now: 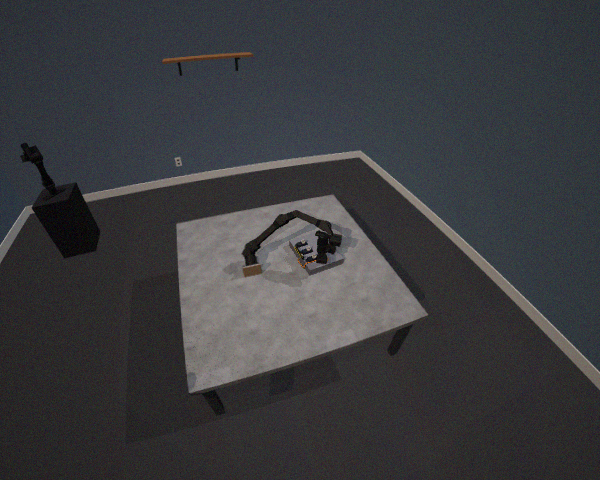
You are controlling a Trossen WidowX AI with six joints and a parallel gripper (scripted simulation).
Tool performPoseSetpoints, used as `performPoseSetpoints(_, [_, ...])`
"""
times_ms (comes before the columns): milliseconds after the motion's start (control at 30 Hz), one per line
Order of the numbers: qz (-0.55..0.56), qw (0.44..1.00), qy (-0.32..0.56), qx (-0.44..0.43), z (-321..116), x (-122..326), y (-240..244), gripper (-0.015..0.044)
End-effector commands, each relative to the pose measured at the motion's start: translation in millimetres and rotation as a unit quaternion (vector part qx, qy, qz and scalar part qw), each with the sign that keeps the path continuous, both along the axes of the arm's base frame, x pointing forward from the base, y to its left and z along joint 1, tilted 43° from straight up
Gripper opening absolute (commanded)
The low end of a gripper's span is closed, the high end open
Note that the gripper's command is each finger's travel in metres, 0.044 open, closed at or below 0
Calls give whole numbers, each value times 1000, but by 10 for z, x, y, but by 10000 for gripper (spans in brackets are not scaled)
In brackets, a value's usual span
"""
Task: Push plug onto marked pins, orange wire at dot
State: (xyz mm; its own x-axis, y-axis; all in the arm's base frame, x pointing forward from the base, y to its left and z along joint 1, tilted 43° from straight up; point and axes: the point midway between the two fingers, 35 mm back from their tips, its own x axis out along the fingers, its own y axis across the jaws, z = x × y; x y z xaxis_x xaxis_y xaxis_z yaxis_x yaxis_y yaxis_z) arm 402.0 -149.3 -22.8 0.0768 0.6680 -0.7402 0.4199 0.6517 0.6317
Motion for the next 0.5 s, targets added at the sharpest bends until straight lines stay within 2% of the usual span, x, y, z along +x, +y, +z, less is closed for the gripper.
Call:
performPoseSetpoints(0, [-1,1000,0,-1,95,-23,-124,0])
performPoseSetpoints(267, [-7,1000,6,0,261,-64,-260,0])
performPoseSetpoints(467, [-70,995,64,6,313,-153,-251,0])
